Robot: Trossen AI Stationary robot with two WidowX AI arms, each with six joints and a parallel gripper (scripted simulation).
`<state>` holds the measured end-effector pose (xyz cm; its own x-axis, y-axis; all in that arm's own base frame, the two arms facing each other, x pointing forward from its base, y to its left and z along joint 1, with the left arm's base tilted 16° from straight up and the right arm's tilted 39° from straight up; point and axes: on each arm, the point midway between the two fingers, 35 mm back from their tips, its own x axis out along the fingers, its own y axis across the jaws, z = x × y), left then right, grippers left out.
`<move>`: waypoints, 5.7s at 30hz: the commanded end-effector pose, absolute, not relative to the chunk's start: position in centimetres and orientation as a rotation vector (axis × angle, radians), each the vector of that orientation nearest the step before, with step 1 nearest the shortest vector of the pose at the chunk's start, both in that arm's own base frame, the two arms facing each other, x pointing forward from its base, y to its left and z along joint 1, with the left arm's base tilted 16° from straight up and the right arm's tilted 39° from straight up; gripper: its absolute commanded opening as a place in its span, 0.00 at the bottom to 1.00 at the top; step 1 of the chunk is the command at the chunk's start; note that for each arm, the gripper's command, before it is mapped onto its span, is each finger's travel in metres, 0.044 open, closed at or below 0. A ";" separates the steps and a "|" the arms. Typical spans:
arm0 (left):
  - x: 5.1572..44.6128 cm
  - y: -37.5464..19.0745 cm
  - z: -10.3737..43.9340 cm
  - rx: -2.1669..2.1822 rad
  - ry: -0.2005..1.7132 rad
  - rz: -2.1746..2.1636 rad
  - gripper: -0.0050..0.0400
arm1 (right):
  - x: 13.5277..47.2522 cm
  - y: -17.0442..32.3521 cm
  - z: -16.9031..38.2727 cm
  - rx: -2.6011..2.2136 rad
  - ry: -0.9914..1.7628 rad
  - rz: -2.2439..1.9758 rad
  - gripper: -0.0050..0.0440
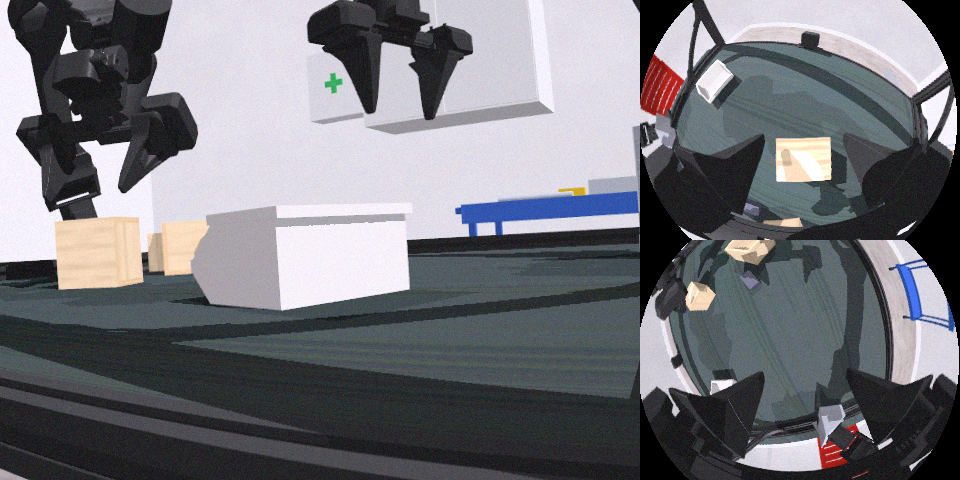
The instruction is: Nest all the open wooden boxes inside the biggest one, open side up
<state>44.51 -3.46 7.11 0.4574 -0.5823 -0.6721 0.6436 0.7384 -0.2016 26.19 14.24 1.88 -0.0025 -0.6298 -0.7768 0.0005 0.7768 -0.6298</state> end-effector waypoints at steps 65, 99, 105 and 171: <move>44.3 -5.4 -0.6 0.042 0.736 -0.749 0.87 | 26.2 14.3 1.9 -0.534 1.504 -0.534 0.92; 44.3 -5.4 -0.6 0.042 0.736 -0.749 0.11 | 26.2 14.3 1.9 -0.534 1.504 -0.534 0.92; 44.4 -5.3 -0.3 0.050 0.741 -0.747 0.11 | 26.2 14.3 1.9 -0.534 1.504 -0.534 0.92; 46.1 -6.1 2.1 0.250 1.247 -0.743 0.11 | 26.2 14.3 1.9 -0.534 1.504 -0.534 0.92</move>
